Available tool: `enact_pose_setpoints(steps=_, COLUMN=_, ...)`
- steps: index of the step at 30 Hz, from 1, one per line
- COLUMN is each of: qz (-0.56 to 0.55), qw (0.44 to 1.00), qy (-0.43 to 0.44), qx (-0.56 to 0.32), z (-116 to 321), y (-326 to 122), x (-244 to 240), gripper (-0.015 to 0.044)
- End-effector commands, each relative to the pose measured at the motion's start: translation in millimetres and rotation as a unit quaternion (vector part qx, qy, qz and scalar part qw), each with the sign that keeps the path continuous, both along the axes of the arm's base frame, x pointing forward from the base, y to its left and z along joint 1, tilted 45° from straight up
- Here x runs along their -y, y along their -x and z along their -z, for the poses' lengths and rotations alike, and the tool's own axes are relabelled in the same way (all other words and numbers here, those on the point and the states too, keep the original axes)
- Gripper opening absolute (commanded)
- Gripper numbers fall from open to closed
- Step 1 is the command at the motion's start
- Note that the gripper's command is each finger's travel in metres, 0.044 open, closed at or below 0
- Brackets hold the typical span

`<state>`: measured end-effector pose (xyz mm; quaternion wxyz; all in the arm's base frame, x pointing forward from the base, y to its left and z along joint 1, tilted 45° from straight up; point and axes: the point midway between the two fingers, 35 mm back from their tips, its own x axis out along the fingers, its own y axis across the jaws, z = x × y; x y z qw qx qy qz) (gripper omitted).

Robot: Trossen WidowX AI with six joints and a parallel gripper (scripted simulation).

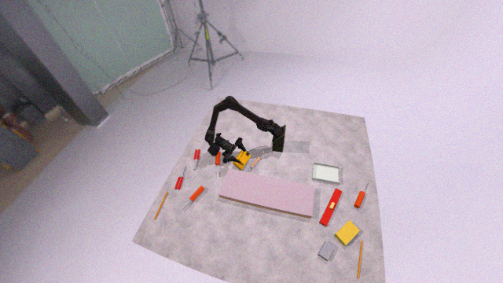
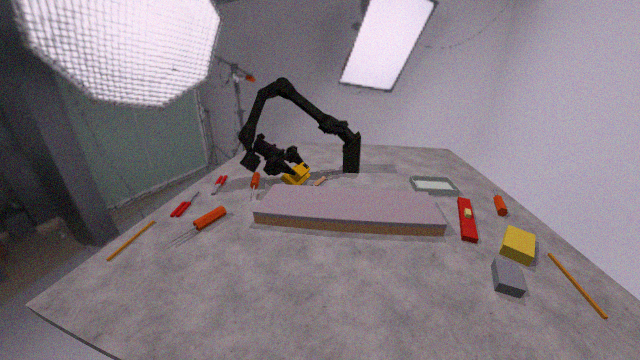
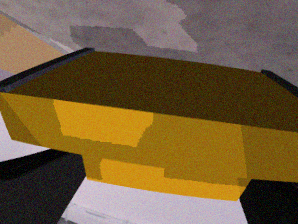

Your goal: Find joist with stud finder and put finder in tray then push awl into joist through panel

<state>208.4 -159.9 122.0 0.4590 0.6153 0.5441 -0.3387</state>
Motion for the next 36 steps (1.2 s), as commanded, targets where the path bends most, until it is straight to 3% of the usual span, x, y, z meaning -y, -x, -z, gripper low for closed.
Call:
enact_pose_setpoints(steps=1, qz=0.004, qw=1.0, qy=0.004, qx=0.0, z=0.7, y=0.2, x=3.1, gripper=0.038)
enact_pose_setpoints(steps=36, qz=0.003, qw=1.0, qy=0.004, qx=0.0, z=-0.9, y=0.1, x=5.2, gripper=0.038)
